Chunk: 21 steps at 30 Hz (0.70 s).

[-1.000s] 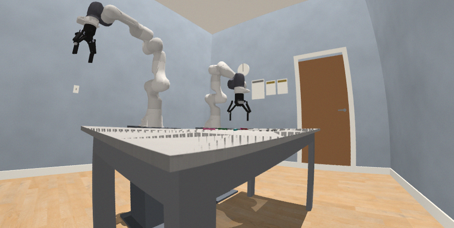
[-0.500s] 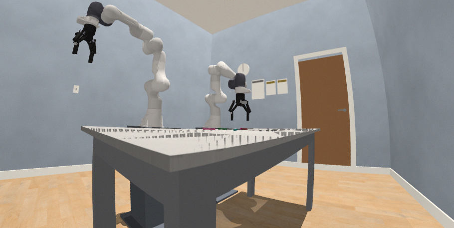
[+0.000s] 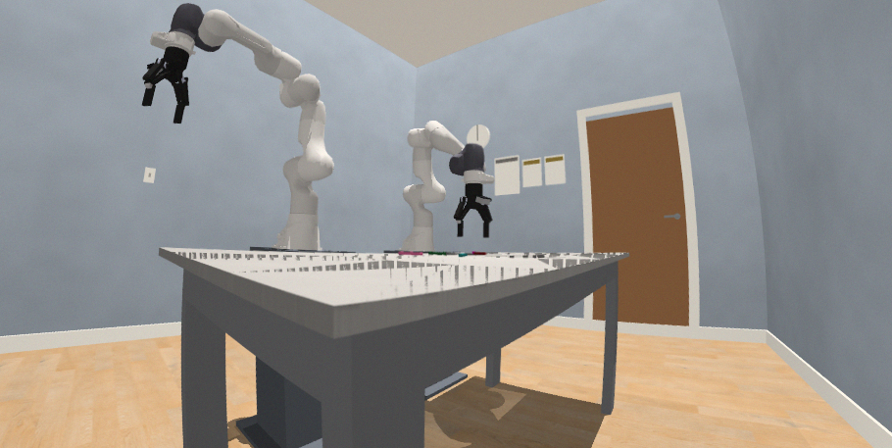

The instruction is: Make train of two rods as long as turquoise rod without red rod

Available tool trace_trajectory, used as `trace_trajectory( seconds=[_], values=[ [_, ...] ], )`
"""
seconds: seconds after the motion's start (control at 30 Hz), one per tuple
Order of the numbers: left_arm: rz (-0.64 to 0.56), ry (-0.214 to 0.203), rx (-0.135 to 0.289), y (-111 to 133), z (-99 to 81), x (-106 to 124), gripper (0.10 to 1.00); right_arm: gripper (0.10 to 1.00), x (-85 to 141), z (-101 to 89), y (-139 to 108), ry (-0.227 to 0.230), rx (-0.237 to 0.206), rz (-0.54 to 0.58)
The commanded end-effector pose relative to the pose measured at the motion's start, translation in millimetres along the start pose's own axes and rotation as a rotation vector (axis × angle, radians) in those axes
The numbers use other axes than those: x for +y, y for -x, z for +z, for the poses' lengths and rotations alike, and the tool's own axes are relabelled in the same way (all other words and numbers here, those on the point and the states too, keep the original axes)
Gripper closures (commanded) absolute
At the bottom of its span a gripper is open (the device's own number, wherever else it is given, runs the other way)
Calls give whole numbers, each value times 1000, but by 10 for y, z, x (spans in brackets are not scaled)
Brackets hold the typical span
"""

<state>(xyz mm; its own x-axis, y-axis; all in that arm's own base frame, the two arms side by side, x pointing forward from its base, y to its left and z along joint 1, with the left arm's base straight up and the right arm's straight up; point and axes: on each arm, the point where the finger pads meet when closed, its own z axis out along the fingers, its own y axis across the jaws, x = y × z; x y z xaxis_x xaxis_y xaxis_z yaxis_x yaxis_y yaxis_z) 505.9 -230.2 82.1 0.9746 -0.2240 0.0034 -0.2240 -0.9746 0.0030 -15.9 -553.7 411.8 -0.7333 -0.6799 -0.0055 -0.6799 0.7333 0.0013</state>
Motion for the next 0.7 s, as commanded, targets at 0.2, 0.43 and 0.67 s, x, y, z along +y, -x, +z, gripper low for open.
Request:
trace_trajectory(
  seconds=[0.2, 0.43, 0.67],
  values=[
    [-272, -6, -2, -32, 6, -23, 98, 98, 10, -12, -18, -1, 5, -5],
    [-378, -6, -2, -59, 7, -45, 98, 98, 10, -12, -18, -1, 5, -5],
    [-513, -6, -2, -93, 8, -73, 98, 98, 10, -12, -18, -1, 5, -5]
  ],
)
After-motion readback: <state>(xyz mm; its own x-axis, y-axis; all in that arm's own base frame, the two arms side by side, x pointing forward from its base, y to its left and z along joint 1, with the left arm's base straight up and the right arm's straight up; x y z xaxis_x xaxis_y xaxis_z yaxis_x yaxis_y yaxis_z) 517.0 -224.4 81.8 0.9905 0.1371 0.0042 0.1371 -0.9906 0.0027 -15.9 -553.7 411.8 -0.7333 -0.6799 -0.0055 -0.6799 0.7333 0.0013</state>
